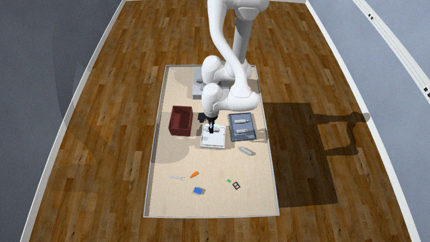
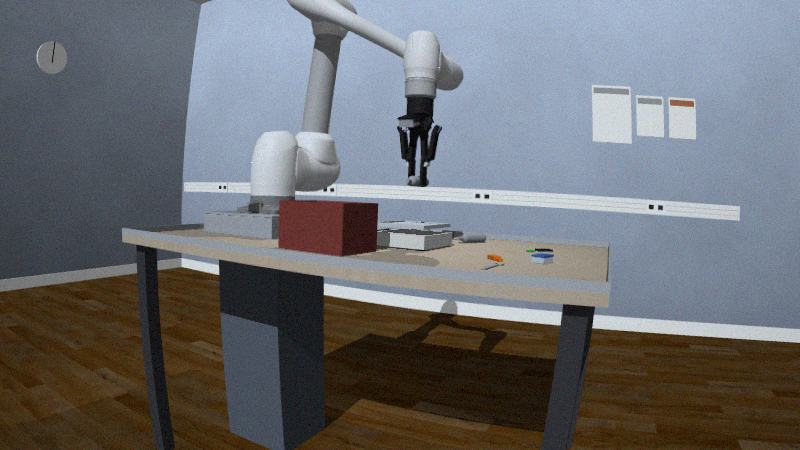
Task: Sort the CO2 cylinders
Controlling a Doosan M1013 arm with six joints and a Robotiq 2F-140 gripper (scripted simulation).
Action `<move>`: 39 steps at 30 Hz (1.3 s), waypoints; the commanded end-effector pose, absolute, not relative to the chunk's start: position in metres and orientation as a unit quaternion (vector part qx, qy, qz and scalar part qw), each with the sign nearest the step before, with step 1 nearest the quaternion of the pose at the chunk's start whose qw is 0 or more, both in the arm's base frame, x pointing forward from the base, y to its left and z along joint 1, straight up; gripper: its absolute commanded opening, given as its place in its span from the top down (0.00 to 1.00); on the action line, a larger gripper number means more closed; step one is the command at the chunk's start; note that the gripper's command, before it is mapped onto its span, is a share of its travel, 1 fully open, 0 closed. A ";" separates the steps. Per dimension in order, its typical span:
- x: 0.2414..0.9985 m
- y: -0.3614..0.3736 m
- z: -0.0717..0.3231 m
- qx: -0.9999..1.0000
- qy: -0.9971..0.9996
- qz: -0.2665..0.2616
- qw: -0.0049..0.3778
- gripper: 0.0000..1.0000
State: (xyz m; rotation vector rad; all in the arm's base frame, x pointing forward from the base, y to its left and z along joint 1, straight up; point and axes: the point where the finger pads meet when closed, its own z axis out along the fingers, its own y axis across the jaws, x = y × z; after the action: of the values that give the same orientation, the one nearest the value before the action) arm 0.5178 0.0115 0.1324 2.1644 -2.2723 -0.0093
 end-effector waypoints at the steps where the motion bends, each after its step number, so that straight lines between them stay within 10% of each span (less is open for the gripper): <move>1: 0.507 0.024 0.135 0.687 -0.727 -0.001 0.001 0.90; 39: 0.507 0.024 0.034 0.687 -0.727 -0.001 0.001 0.90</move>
State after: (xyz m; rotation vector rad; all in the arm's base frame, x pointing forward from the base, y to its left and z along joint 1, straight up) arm 0.5067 0.0241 0.0335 2.1555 -2.2823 -0.0046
